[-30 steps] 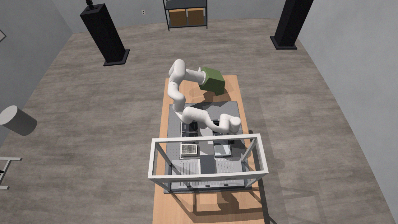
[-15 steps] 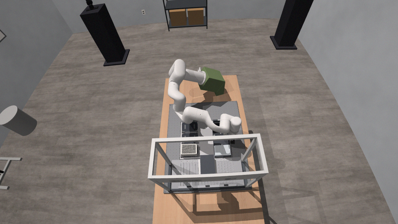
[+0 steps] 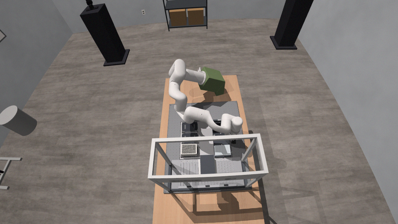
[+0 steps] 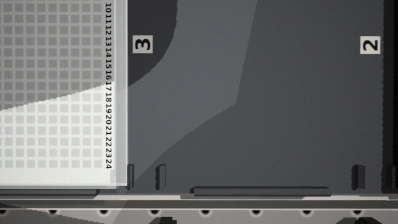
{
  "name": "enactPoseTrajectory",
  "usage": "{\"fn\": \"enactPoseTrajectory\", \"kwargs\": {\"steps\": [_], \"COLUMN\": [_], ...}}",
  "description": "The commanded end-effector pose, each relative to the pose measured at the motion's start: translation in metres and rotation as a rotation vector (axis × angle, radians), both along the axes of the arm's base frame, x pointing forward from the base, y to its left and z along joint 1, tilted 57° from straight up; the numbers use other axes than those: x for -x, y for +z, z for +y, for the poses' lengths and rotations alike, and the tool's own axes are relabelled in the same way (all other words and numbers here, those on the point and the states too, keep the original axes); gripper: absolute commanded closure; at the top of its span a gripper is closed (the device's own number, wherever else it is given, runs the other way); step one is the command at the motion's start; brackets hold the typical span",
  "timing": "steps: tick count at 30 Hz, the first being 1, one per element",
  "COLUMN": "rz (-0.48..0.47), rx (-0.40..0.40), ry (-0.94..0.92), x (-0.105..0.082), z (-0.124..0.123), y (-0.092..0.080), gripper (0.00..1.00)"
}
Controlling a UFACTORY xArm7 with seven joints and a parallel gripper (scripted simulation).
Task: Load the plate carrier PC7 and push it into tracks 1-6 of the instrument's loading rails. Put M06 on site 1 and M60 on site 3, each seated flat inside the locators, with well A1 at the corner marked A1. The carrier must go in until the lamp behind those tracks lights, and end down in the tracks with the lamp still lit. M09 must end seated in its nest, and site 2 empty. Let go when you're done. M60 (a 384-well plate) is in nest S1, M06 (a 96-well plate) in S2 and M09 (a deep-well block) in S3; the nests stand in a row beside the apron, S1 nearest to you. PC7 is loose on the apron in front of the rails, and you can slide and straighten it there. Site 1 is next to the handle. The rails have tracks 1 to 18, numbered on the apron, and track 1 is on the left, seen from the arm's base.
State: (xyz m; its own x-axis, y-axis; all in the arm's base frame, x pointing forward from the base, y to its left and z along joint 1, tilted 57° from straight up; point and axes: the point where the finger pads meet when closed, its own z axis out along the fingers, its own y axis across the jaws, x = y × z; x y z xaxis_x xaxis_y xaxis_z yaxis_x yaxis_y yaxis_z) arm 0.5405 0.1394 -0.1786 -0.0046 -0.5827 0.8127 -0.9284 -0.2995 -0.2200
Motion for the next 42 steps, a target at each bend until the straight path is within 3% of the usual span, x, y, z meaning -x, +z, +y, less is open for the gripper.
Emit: {"fn": "enactPoseTrajectory", "kwargs": {"steps": [1, 42], "rz": [-0.001, 0.0], "rx": [-0.005, -0.005], "ry": [0.004, 0.003], "x": [0.0, 0.0], "z": [0.005, 0.019], "y": [-0.001, -0.02], "gripper": [0.0, 0.0]}}
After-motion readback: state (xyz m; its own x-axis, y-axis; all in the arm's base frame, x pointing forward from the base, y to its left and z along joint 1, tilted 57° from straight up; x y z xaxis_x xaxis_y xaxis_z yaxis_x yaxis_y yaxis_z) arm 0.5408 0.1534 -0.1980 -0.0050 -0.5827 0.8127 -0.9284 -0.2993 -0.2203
